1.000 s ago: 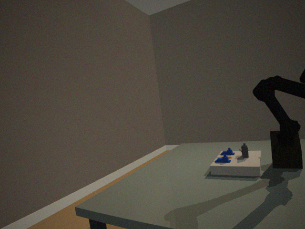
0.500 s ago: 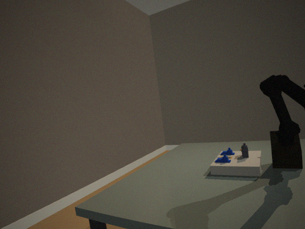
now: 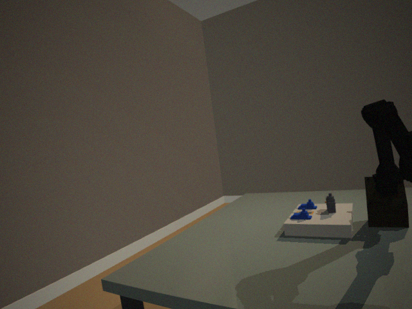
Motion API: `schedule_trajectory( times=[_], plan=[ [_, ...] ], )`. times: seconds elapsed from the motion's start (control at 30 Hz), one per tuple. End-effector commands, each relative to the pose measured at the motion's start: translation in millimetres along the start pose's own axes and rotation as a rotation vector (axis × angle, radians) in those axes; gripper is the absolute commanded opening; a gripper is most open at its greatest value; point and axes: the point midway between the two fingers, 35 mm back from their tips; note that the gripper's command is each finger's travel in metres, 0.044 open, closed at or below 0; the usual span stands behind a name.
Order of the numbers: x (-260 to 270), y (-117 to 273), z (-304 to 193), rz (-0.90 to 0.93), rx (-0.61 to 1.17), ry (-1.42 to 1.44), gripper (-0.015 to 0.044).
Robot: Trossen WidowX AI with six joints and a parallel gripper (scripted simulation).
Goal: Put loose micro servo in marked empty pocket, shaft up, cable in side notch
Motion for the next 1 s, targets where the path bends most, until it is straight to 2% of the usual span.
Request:
schedule_trajectory(
  times=[0.0, 0.37, 0.67, 0.97],
  plan=[
    [-22.7, 16.3, 38.7, -0.091, -0.112, 0.042, 0.0440],
    [-59.3, 83.7, 121.1, -0.316, -0.370, 0.142, 0.0440],
    [-70.7, 164.1, 183.7, -0.471, -0.615, 0.175, 0.0440],
    [-66.1, 233.6, 212.1, -0.563, -0.811, 0.179, 0.0440]
  ],
)
Point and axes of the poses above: the point midway between the two fingers, 35 mm back from their tips, its own y axis back along the fingers, its own x axis across the jaws, z = x × y, and after that the axes turned 10 degrees about -y, right-handed
